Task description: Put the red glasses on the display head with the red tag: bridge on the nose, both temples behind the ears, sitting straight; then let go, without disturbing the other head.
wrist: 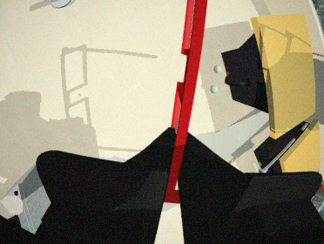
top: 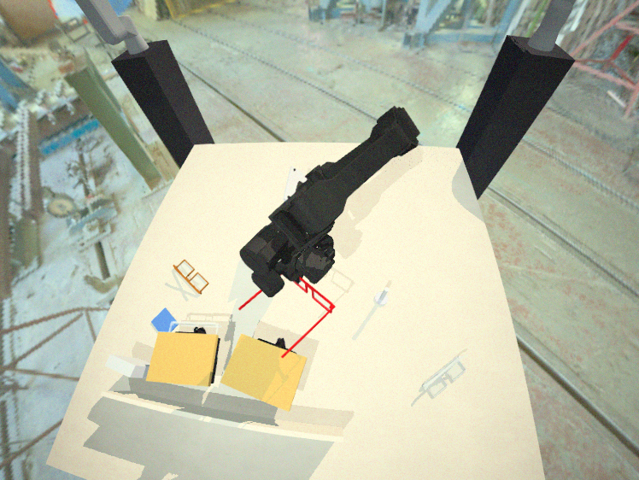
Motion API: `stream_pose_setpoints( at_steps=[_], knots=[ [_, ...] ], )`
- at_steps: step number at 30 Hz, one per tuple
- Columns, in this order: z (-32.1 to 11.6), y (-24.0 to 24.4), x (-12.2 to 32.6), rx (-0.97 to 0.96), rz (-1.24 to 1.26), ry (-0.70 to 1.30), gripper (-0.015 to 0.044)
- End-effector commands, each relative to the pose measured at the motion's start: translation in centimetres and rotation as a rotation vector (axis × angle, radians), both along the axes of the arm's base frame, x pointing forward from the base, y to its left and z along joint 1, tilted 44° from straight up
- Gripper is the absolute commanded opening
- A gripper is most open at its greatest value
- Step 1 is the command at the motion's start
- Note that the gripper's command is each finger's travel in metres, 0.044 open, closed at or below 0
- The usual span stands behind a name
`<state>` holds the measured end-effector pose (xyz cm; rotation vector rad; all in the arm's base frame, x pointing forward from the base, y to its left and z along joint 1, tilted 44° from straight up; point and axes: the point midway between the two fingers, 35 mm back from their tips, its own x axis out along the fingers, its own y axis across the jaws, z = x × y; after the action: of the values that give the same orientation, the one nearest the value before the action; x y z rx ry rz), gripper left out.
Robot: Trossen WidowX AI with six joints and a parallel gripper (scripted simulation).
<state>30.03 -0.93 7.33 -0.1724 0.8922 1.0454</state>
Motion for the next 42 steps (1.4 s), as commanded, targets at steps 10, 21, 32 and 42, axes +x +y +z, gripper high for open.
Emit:
stream_pose_setpoints(
  at_steps=[10,21,32,42],
  knots=[
    [-3.7,-6.1,-1.6,0.002,0.059,-0.189,0.0000],
    [-6.4,-10.4,-4.0,-0.024,0.090,-0.366,0.0000],
    [-9.0,-13.9,-7.1,-0.080,0.106,-0.554,0.0000],
    [-11.1,-16.2,-10.4,-0.165,0.110,-0.729,0.0000]
  ],
)
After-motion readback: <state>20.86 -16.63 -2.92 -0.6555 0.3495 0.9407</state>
